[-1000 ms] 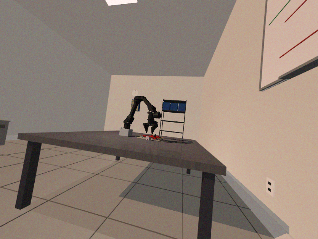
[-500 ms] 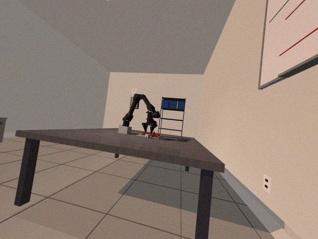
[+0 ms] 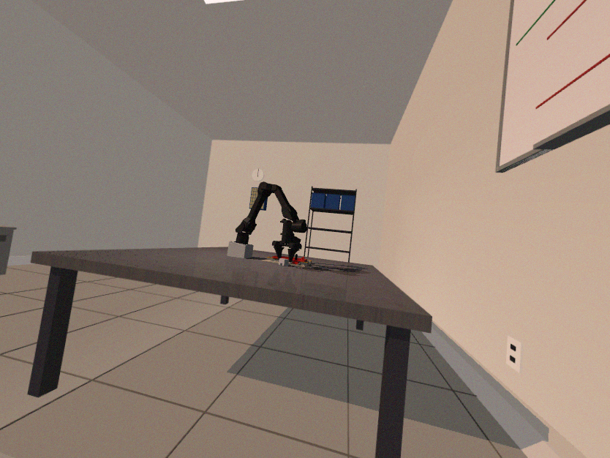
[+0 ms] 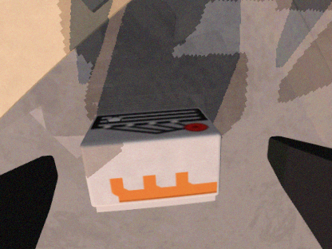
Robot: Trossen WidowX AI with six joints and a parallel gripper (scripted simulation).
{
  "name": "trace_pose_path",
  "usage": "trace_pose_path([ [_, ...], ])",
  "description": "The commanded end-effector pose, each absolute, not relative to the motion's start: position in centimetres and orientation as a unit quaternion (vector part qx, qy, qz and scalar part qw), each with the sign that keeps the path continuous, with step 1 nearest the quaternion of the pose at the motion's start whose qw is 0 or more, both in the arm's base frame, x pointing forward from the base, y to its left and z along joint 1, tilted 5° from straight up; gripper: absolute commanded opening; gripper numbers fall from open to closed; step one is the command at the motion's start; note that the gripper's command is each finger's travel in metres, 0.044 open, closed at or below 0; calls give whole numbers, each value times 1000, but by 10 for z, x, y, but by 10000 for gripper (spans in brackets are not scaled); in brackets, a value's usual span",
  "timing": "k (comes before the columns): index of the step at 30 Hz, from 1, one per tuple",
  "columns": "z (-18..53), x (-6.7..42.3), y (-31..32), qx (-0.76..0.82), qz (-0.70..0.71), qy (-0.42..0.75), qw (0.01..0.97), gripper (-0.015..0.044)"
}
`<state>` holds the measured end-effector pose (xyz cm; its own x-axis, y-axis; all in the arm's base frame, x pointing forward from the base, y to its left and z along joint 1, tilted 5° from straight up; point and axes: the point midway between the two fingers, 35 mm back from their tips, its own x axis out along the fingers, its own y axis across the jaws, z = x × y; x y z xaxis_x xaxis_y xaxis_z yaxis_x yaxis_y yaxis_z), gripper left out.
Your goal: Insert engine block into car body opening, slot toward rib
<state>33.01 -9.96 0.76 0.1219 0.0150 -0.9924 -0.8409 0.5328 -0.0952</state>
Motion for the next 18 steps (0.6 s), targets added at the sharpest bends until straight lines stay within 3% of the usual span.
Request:
trace_pose_path([
  [1, -4, 327, -99, -353, 327, 583, 655, 440],
  [4, -5, 327, -99, -353, 327, 583, 655, 440],
  [12, -5, 327, -99, -353, 327, 583, 655, 230],
  [18, -5, 327, -99, -353, 327, 583, 655, 190],
])
